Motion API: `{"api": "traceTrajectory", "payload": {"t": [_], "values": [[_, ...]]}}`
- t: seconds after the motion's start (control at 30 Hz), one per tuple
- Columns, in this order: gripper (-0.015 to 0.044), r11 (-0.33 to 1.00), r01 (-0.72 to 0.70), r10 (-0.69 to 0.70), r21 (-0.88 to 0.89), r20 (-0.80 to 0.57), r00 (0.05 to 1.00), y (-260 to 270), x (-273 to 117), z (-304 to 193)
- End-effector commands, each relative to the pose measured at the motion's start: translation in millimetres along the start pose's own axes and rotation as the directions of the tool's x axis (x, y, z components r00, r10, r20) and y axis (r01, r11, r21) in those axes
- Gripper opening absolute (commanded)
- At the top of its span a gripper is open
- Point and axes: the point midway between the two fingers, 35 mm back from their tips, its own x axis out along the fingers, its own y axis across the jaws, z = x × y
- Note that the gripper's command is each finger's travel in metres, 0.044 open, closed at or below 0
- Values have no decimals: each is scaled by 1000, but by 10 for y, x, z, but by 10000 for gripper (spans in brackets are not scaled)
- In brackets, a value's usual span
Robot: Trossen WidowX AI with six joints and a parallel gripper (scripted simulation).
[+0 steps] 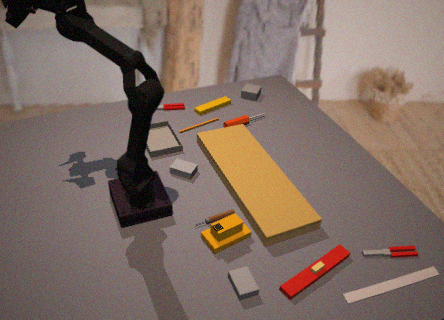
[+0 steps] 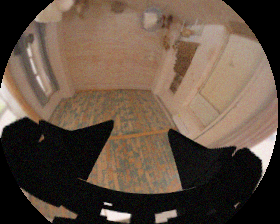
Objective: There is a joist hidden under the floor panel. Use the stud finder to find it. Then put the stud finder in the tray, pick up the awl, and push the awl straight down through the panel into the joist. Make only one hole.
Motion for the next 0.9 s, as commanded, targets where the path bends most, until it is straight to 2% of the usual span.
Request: {"api": "traceTrajectory", "payload": {"t": [0.0, 0.2, 0.33, 0.47, 0.57, 0.67, 0.87], "values": [[426, 1000, -8, 8, 10, 2, 1000, 23, -9, 5], [440, 912, -270, 265, 309, 59, 962, 734, -407, 129], [440, 745, -428, 449, 512, 91, 889, 1216, -821, 186], [440, 519, -506, 615, 689, 111, 781, 1638, -1318, 209], [440, 335, -500, 724, 799, 121, 679, 1900, -1743, 210], [440, 156, -432, 817, 888, 130, 561, 2113, -2208, 204], [440, -110, -130, 948, 985, 143, 284, 2365, -3237, 183]]}}
